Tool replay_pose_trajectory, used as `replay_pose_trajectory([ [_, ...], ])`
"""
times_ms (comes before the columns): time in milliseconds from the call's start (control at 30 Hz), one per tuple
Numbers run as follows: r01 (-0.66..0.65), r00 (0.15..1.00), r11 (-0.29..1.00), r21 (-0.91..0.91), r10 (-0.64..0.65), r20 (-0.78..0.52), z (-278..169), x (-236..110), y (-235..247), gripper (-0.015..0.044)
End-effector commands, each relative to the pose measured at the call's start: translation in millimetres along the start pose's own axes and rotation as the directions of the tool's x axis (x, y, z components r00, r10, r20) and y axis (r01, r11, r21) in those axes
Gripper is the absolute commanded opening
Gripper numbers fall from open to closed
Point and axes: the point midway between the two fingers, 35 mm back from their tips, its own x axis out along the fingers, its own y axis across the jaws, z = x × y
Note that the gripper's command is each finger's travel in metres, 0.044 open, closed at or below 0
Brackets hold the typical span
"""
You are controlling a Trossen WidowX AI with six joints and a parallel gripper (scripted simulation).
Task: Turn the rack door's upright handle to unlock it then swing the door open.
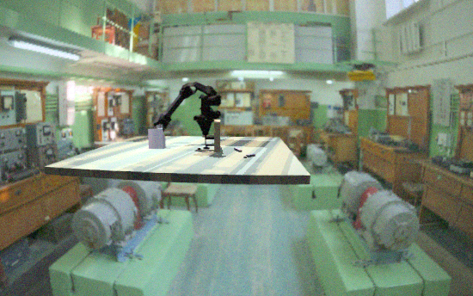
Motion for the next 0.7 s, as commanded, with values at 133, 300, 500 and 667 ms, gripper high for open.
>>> replay_pose_trajectory([
  [133,-0.001,1.000,0.920,-0.392,0.003,0.004,0.7,-0.8,0.4,0.0292],
  [300,-0.001,1.000,0.797,-0.604,0.004,0.003,0.4,-0.8,0.4,0.0292],
  [500,-0.001,1.000,0.587,-0.810,0.005,0.002,0.1,-0.8,0.4,0.0292],
  [667,-0.001,1.000,0.373,-0.928,0.006,0.001,-0.2,-0.8,0.3,0.0292],
])
